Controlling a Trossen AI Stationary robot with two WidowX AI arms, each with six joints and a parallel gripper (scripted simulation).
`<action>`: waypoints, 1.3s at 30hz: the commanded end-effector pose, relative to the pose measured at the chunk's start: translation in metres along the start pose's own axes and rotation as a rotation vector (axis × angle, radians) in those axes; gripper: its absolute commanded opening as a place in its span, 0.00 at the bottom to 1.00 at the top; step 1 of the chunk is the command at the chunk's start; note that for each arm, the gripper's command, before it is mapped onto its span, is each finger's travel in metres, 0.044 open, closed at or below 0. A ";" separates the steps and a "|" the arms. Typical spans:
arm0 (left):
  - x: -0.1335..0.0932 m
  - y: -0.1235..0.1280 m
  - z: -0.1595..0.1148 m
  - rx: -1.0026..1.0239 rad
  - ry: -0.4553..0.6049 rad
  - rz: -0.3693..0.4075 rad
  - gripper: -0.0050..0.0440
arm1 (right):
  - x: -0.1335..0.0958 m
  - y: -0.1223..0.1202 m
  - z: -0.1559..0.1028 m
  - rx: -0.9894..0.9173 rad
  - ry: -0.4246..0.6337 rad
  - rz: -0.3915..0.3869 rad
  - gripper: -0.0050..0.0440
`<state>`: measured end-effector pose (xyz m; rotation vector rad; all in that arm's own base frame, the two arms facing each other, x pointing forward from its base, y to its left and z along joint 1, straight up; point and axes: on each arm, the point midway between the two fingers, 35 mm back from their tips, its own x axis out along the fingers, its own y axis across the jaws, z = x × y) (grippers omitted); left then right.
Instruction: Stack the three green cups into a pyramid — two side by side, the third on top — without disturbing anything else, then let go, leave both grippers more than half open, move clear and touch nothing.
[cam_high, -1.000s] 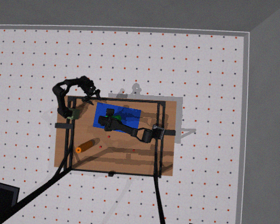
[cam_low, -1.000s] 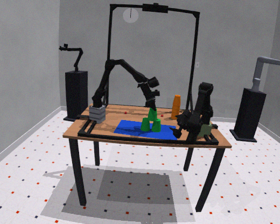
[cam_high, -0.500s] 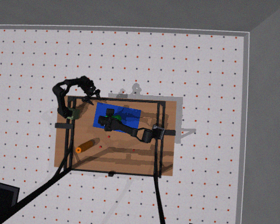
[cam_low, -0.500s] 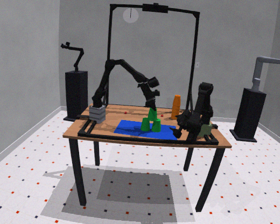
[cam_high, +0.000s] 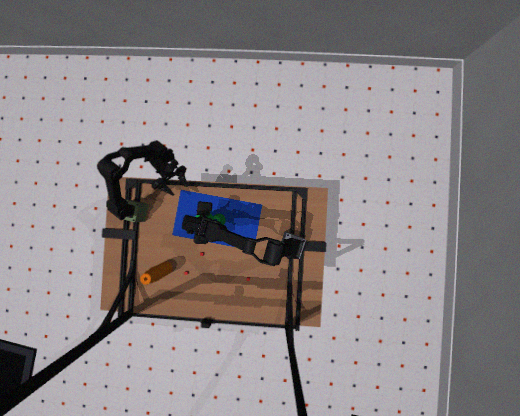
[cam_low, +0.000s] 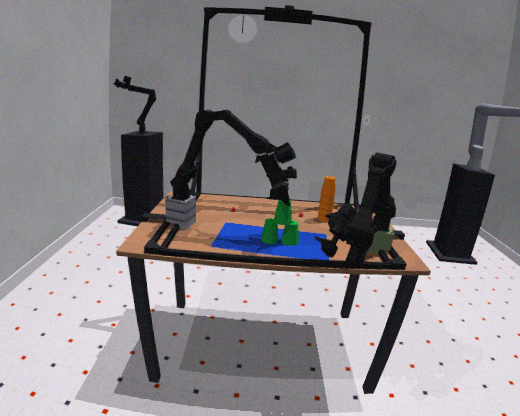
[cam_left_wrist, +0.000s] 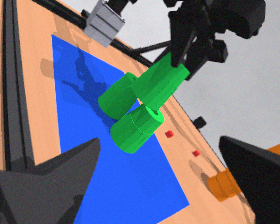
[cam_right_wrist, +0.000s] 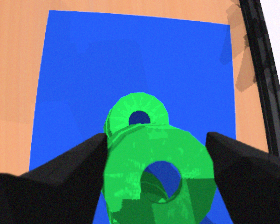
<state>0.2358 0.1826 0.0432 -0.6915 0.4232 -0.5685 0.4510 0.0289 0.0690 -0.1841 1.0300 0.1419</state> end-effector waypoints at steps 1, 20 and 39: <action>0.000 0.001 0.000 -0.002 -0.004 -0.001 1.00 | 0.000 0.000 0.000 0.000 0.001 0.000 0.35; 0.000 0.001 0.000 -0.002 -0.004 -0.001 1.00 | 0.000 0.000 0.000 0.000 0.001 0.000 0.58; 0.000 0.001 0.000 -0.002 -0.004 -0.001 1.00 | 0.000 0.000 0.000 0.000 0.001 0.000 0.81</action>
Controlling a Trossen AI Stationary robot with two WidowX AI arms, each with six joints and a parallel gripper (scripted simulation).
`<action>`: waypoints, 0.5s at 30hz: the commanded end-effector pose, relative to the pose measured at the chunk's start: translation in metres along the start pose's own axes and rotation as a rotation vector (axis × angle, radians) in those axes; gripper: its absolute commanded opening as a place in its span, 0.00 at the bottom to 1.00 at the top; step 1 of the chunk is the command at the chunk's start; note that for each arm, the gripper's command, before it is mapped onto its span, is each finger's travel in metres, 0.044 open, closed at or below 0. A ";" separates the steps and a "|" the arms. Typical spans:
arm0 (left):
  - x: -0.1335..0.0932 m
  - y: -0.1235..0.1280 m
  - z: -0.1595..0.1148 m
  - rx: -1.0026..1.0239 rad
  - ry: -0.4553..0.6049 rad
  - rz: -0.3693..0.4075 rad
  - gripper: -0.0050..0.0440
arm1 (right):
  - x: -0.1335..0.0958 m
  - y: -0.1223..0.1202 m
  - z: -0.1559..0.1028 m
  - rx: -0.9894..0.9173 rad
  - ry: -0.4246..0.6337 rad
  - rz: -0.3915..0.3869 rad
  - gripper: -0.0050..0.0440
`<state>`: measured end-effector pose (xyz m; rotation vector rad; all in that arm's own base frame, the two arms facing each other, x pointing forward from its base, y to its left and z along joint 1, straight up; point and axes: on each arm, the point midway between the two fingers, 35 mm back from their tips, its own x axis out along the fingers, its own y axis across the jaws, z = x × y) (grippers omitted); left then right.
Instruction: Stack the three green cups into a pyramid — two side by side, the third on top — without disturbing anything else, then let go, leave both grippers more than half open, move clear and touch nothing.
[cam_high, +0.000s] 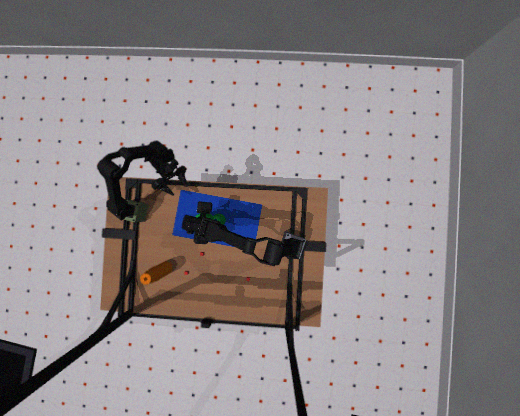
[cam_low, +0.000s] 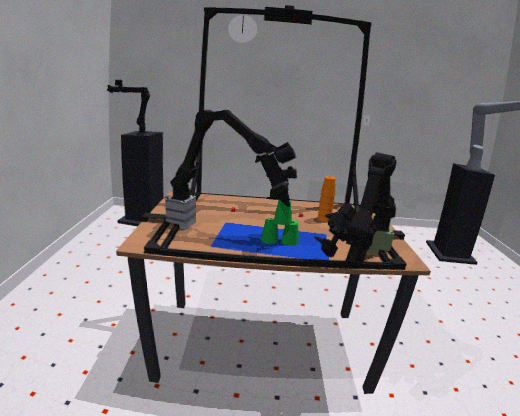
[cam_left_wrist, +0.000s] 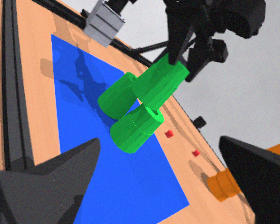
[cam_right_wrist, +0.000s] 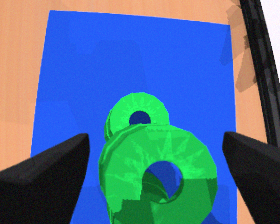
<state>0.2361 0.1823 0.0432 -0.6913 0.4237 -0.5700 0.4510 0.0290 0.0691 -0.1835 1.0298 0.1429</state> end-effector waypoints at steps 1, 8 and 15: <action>0.000 0.001 0.000 -0.002 -0.005 0.001 1.00 | 0.000 0.000 0.000 0.000 0.001 -0.001 0.82; 0.000 0.001 0.000 -0.002 -0.005 0.001 1.00 | 0.000 0.000 0.000 0.000 0.001 -0.001 0.92; 0.000 0.001 0.000 -0.002 -0.005 0.001 1.00 | 0.000 0.000 0.000 0.000 0.001 -0.001 0.99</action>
